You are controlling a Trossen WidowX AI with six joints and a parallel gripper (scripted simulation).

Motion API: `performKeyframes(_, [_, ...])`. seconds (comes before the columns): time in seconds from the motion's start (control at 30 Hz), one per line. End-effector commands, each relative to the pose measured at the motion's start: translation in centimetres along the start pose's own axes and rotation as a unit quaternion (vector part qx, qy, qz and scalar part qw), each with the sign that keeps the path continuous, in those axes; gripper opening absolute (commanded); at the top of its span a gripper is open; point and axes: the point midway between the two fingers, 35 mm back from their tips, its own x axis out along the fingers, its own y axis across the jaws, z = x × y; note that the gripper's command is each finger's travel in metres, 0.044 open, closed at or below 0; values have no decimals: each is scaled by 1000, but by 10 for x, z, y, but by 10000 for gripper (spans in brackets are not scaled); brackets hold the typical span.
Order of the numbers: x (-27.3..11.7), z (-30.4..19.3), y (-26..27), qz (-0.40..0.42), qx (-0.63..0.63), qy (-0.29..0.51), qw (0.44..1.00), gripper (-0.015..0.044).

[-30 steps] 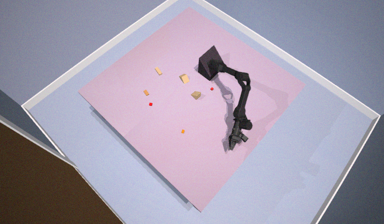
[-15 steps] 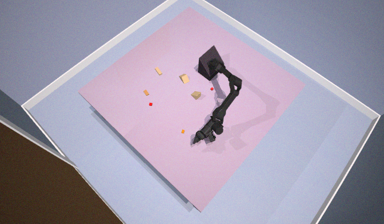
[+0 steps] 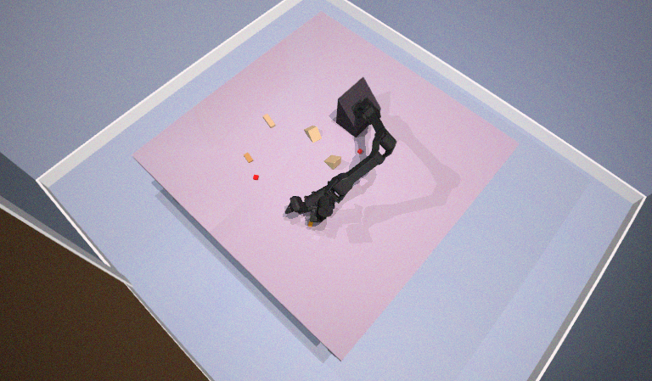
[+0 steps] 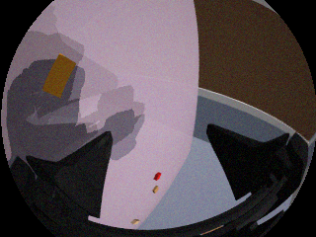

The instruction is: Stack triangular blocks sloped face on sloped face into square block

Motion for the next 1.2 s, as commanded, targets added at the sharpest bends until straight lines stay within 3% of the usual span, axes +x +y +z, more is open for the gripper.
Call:
performKeyframes(0.0, [16, -54, -7, 34, 58, 56, 996, 440])
performKeyframes(0.17, [25, -99, -13, 55, 68, 83, 993, 440])
performKeyframes(0.4, [31, -208, -7, 127, 220, 191, 948, 440])
performKeyframes(0.7, [-2, -348, 32, 226, 481, 328, 781, 440])
performKeyframes(0.93, [-61, -427, 87, 306, 708, 402, 494, 440])
performKeyframes(1.03, [-87, -443, 106, 336, 776, 411, 341, 440])
performKeyframes(1.17, [-124, -456, 126, 378, 830, 400, 90, 440])
